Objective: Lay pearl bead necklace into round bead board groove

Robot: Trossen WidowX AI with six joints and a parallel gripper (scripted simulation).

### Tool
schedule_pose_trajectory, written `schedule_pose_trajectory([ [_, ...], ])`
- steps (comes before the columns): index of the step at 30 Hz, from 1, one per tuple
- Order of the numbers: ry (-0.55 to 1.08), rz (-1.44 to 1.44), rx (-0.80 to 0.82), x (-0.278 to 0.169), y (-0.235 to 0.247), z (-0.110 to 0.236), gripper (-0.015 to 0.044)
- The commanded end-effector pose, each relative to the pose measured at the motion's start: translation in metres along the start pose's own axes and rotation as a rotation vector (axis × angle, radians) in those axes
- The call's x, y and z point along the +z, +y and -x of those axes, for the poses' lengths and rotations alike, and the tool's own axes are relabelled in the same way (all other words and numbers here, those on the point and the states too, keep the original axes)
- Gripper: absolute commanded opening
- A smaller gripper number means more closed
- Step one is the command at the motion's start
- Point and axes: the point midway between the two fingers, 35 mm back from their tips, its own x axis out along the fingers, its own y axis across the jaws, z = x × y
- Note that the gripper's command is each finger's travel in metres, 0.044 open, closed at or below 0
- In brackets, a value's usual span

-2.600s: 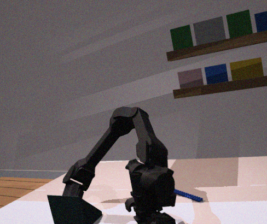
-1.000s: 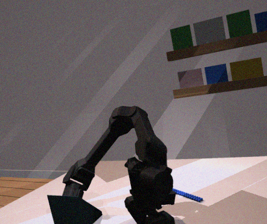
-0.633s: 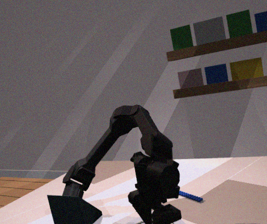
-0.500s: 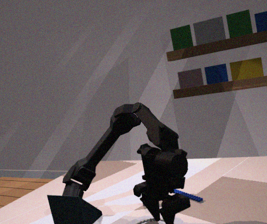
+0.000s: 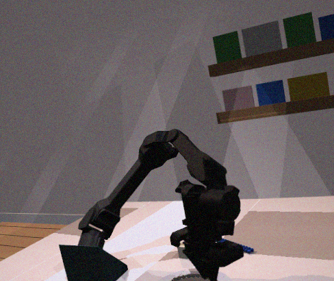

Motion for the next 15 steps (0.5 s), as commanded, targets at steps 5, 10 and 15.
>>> schedule_pose_trajectory([
  [5, -0.004, -0.006, 0.002, 0.001, 0.000, -0.011, 0.0120],
  [10, -0.005, -0.007, 0.003, 0.001, 0.001, -0.019, 0.0120],
  [15, -0.007, -0.008, 0.005, 0.001, 0.001, -0.027, 0.0120],
])
